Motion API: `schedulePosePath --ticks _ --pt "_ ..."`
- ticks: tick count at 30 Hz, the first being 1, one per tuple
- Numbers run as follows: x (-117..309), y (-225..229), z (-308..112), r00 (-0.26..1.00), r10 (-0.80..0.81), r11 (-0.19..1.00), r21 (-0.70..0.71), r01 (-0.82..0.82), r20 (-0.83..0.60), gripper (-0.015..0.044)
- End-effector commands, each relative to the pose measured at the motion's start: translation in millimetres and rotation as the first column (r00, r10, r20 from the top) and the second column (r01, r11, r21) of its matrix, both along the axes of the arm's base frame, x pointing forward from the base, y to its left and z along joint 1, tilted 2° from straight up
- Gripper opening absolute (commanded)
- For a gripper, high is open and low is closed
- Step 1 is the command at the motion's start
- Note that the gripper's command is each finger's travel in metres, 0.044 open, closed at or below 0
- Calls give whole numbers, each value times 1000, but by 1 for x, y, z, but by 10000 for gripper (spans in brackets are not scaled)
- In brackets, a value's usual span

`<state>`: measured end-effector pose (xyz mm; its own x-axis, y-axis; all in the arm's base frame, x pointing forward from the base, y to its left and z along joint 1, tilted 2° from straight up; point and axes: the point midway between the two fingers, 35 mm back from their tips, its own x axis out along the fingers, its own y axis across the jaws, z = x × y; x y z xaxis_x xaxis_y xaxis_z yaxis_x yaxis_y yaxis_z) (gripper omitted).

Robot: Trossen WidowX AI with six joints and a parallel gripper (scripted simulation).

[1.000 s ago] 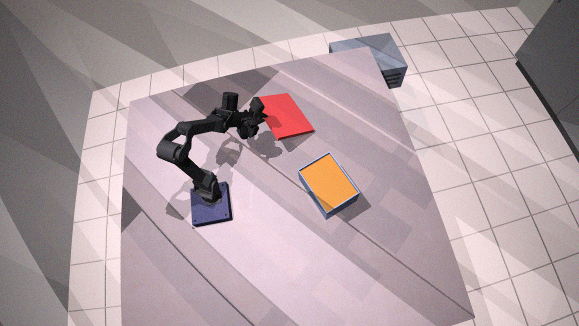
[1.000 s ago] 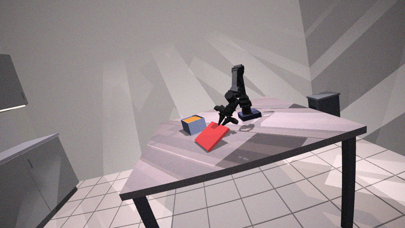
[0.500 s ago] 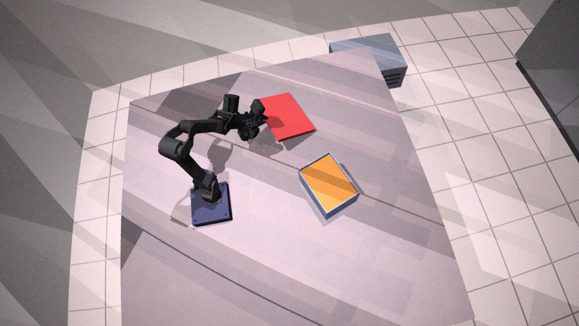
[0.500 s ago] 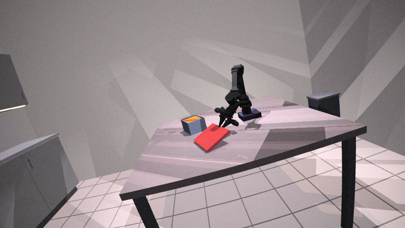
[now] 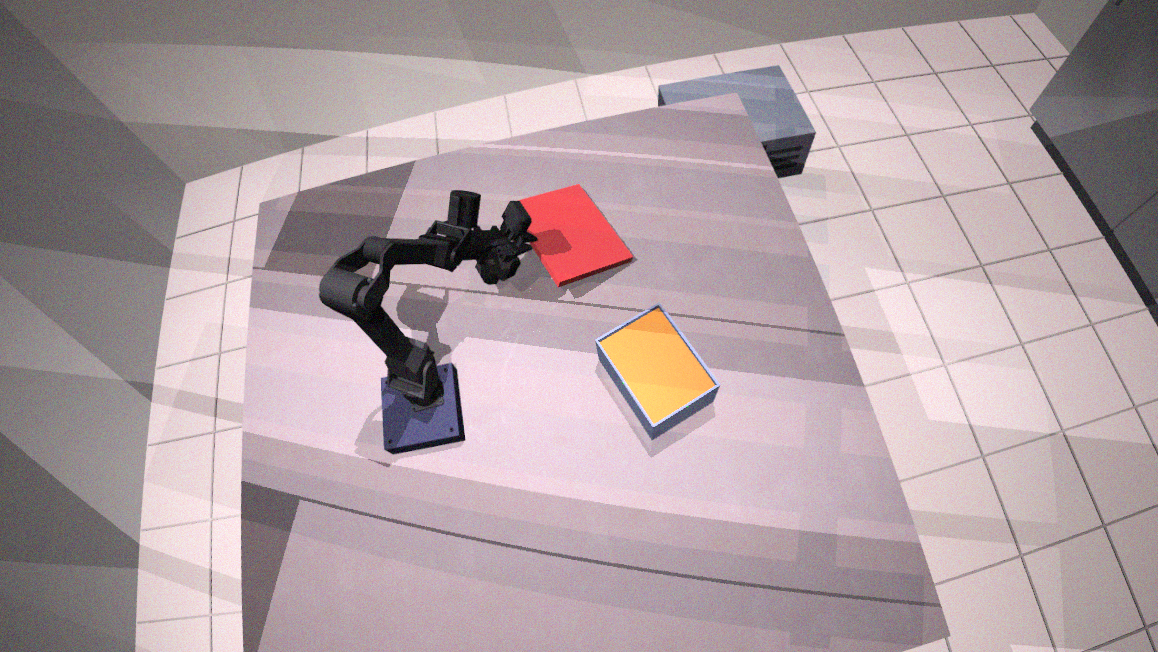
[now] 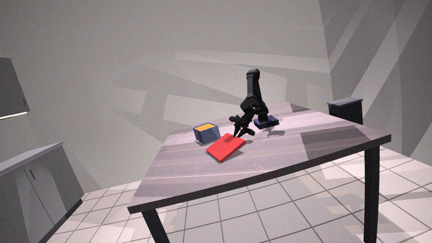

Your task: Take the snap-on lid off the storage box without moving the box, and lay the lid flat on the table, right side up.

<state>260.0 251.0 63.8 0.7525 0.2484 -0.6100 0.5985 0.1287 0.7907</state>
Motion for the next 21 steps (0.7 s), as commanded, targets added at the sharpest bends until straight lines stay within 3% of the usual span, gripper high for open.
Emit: schedulePosePath --ticks 1,5,7,13,21 --pt "0 1 2 1000 3 1000 -3 -3 -6 158" --pt "0 1 2 1000 3 1000 -3 -3 -6 263" --pt "0 1 2 1000 3 1000 -3 -3 -6 275" --pt "-10 -2 1 1000 3 1000 -4 -3 -7 433" --pt "-26 -7 0 1000 3 1000 -4 -3 -9 440"
